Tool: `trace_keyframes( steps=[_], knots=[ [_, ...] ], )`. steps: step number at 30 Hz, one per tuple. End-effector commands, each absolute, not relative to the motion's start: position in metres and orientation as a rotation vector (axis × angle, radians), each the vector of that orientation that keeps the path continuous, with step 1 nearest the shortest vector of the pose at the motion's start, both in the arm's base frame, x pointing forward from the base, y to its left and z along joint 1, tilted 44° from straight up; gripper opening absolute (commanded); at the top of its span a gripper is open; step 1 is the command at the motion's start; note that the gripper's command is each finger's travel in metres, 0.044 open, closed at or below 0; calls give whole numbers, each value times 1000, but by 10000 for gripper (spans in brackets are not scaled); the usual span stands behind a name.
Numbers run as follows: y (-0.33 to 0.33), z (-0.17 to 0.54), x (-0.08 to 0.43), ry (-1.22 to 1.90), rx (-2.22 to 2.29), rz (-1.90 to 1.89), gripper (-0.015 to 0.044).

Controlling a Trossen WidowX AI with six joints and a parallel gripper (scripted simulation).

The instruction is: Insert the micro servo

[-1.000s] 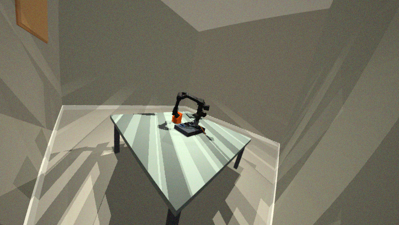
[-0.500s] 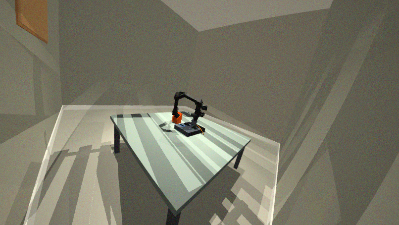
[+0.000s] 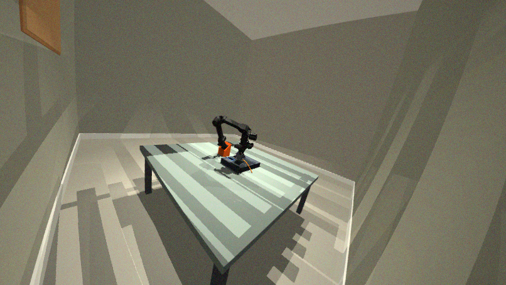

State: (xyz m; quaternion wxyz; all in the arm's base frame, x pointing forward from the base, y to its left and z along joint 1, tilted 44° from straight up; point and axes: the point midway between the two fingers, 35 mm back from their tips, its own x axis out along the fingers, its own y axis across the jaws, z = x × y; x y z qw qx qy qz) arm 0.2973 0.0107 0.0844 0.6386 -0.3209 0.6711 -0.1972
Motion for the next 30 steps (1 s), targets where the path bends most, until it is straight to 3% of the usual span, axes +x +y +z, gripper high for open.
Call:
trace_keyframes(
  steps=[1, 9, 30],
  knots=[
    [-5, 99, 294, 1535, -745, -449, 0],
    [-5, 99, 294, 1562, -811, -385, 0],
    [-5, 99, 294, 1714, -1358, 208, 0]
  ],
)
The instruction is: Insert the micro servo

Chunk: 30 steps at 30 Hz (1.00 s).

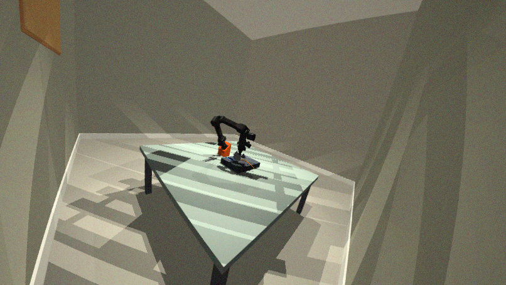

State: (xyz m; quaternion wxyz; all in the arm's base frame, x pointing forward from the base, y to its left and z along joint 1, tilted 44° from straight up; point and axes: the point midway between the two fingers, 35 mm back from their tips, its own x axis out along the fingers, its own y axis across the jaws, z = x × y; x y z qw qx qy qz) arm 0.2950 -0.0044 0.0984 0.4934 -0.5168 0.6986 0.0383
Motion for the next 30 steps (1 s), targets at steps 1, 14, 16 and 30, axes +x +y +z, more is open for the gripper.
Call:
trace_keyframes(
  steps=[1, 14, 16, 30],
  knots=[
    [-5, 99, 294, 1717, -1383, 239, 0],
    [-5, 99, 294, 1728, -1700, 658, 0],
    [-5, 99, 294, 1723, -1747, 725, 0],
    [-5, 99, 294, 1638, -2054, 1221, 0]
  ],
)
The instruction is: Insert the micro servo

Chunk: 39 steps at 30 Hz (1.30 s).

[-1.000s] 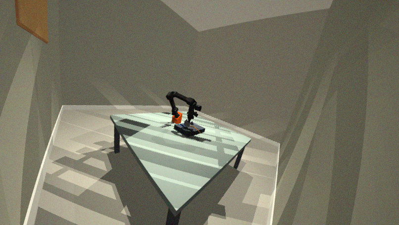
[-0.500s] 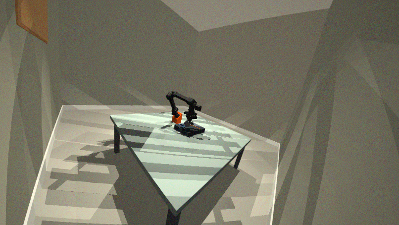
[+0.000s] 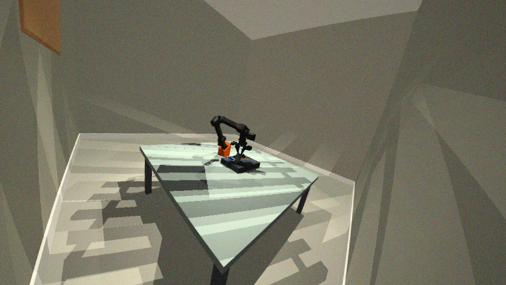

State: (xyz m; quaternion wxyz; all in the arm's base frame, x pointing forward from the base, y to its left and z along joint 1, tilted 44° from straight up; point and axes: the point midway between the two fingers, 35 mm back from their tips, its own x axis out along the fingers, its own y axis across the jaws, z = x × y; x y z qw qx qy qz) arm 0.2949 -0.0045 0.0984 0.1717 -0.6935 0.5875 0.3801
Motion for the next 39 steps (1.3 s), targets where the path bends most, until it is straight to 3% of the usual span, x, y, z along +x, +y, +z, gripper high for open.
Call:
trace_keyframes(
  steps=[1, 31, 39],
  knots=[
    [-5, 99, 294, 1628, -2075, 1258, 0],
    [-5, 99, 294, 1019, -2522, 2440, 0],
    [-5, 99, 294, 997, -2528, 2468, 0]
  ],
)
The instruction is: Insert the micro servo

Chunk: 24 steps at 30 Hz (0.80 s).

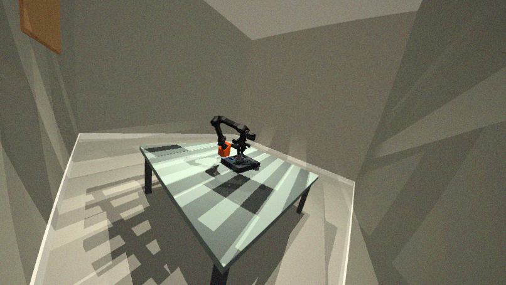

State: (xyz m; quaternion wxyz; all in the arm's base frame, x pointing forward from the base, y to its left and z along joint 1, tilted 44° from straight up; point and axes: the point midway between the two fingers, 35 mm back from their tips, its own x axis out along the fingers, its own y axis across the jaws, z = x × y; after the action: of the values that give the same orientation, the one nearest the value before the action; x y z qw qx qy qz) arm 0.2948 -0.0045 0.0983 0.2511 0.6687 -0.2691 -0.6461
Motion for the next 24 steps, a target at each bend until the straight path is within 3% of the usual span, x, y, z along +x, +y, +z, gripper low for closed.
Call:
trace_keyframes(
  steps=[1, 24],
  knots=[
    [-5, 99, 294, -710, 1799, -1757, 0],
    [-6, 96, 201, -708, 1794, -1760, 0]
  ],
)
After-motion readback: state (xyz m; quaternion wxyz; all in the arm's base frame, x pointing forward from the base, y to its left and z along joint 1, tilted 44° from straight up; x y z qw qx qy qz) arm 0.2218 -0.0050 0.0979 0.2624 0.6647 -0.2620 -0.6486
